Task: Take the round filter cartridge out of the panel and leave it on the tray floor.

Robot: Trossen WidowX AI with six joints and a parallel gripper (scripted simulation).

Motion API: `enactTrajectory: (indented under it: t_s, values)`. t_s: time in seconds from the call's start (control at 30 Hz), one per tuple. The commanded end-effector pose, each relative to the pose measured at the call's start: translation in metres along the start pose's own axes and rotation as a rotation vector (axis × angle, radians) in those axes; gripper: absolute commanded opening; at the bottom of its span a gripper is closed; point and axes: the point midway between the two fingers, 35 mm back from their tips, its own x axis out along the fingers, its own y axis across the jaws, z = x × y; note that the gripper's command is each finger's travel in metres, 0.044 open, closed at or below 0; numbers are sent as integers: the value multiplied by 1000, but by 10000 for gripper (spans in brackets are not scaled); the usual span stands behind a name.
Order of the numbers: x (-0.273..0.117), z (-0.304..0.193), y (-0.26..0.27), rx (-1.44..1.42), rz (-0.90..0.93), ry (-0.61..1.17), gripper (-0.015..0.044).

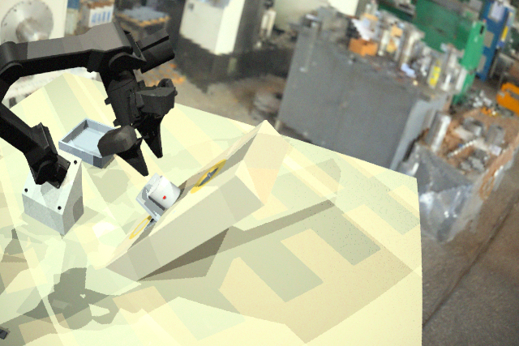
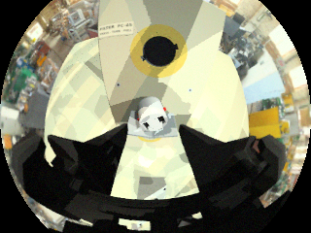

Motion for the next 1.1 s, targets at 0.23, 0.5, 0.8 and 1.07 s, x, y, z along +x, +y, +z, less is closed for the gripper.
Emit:
enactTrajectory:
  t_s: [0.23,0.5,0.8,1.07]
  values:
    - [14,-5,1,33,5,24,305]
    - [27,-5,2,33,6,23,305]
    - [42,-5,1,34,4,22,305]
    - [48,-6,1,40,7,24,298]
